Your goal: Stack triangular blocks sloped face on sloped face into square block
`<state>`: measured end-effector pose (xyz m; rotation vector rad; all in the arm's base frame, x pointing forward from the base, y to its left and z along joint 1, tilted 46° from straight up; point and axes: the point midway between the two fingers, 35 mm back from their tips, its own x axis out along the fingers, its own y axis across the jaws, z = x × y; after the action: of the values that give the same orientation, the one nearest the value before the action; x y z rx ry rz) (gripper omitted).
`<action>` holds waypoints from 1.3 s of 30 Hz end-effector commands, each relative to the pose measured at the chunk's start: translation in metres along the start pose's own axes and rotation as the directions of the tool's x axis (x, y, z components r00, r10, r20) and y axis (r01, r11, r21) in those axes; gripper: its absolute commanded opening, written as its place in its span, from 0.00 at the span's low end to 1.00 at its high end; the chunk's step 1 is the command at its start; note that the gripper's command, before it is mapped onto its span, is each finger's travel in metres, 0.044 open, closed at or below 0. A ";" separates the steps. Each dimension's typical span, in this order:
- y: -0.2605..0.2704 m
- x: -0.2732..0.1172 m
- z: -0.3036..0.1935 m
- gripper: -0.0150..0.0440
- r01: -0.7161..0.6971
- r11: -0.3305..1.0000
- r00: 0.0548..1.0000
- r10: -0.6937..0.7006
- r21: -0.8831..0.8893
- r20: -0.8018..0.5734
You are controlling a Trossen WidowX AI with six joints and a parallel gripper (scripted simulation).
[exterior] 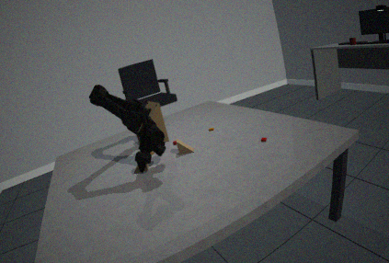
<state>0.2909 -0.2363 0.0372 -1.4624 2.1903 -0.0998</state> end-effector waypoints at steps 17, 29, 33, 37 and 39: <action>-0.001 0.000 -0.002 0.33 0.004 1.000 1.000 -0.004 0.002 -0.003; 0.001 -0.004 -0.008 0.25 -0.001 1.000 0.995 0.002 -0.003 0.100; 0.000 -0.007 -0.015 0.25 -0.001 1.000 0.979 0.002 -0.003 0.204; 0.000 -0.008 -0.022 0.25 0.000 1.000 0.953 0.001 -0.004 0.303; 0.000 -0.009 -0.026 0.25 0.000 1.000 0.936 0.001 -0.004 0.351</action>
<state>0.2849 -0.2333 0.0556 -1.3823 1.9737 0.1061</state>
